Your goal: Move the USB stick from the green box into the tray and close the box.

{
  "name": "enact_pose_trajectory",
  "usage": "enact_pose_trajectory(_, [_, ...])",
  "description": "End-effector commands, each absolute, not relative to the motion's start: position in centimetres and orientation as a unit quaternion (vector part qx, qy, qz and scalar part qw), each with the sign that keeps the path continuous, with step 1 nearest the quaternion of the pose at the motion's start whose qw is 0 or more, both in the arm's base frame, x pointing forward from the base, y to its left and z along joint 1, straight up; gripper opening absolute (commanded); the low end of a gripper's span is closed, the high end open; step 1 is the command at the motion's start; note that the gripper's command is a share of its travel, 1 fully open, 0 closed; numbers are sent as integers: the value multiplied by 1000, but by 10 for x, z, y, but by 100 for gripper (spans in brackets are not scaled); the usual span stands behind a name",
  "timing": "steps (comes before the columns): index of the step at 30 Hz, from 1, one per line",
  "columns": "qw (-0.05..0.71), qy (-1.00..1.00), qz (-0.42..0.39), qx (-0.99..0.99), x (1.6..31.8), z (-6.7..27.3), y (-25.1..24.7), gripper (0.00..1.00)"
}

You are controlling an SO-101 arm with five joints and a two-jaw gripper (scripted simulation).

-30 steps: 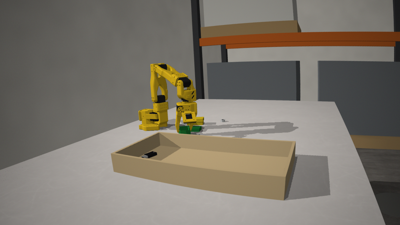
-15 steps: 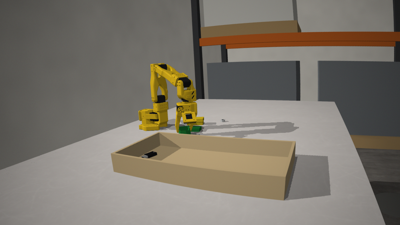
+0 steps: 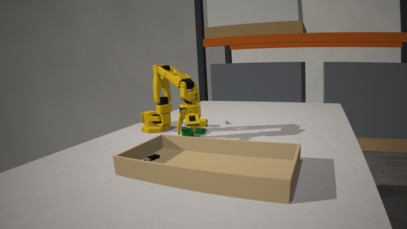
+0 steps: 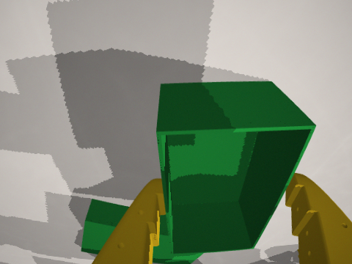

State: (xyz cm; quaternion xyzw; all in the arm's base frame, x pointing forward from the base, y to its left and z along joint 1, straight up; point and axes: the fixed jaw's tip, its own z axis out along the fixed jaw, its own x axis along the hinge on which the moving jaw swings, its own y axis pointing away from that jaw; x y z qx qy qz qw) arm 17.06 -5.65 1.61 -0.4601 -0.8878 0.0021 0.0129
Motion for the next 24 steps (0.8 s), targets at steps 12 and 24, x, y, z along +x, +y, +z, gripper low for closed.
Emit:
enact_pose_trajectory(12, [0,-887,0,-462,174,19,-56,28])
enact_pose_trajectory(24, [0,-887,0,-462,176,30,-57,28])
